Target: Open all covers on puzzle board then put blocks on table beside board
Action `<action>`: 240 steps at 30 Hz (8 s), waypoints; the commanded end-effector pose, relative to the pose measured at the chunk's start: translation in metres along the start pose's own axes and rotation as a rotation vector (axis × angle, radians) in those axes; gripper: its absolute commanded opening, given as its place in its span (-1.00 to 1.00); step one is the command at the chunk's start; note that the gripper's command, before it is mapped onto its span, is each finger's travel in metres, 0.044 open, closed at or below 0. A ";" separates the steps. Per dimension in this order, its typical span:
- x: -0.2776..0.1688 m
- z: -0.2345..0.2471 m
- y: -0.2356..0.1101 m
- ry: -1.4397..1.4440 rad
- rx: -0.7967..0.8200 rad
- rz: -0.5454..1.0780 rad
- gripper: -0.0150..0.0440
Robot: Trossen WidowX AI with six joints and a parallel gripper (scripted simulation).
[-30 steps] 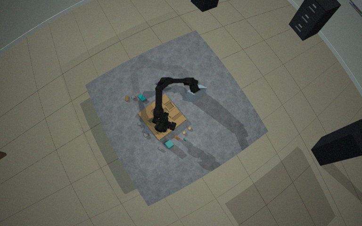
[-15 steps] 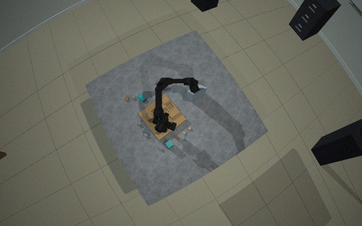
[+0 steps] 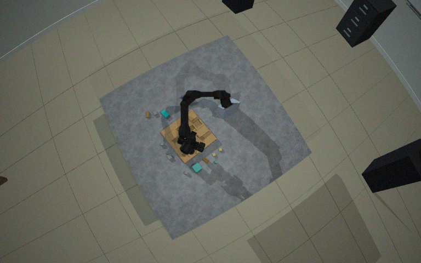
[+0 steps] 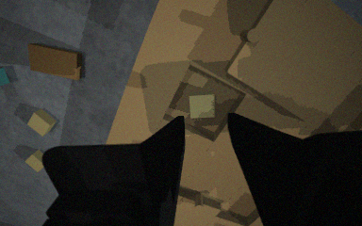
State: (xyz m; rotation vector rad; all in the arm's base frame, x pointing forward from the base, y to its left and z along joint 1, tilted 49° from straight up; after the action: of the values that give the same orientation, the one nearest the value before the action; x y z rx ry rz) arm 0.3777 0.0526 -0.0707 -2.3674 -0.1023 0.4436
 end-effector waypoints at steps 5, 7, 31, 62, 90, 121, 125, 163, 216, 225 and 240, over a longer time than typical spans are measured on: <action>0.000 0.000 0.006 -0.004 -0.005 0.001 0.00; 0.000 0.000 0.008 -0.004 -0.005 0.001 0.00; -0.001 0.000 0.023 -0.004 -0.006 0.001 0.00; 0.000 -0.001 0.033 0.001 -0.002 -0.001 -0.14; 0.000 0.000 0.007 -0.002 -0.002 -0.001 -0.22; -0.001 0.002 -0.049 -0.004 -0.001 -0.001 -0.22; -0.001 0.002 -0.059 -0.004 -0.001 -0.001 -0.22; -0.046 -0.130 -0.070 -0.013 0.025 -0.016 -0.22; -0.183 -0.266 -0.065 -0.009 -0.014 0.010 -0.22; -0.182 -0.266 -0.054 -0.008 -0.012 0.009 -0.22; -0.179 -0.267 -0.030 -0.007 -0.009 0.008 -0.22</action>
State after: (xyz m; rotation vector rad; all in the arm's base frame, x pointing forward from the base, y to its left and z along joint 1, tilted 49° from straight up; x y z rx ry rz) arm 0.3041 -0.1269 0.1904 -2.3840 -0.1004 0.4464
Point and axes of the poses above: the point midway between the two fingers, 35 mm back from their tips, its own y axis out along the fingers, its own z axis across the jaws, x = y × z, the point moved 6 cm from there along -y, back along the fingers, and after that the axes turned 14 degrees about y, right-handed, at the moved point
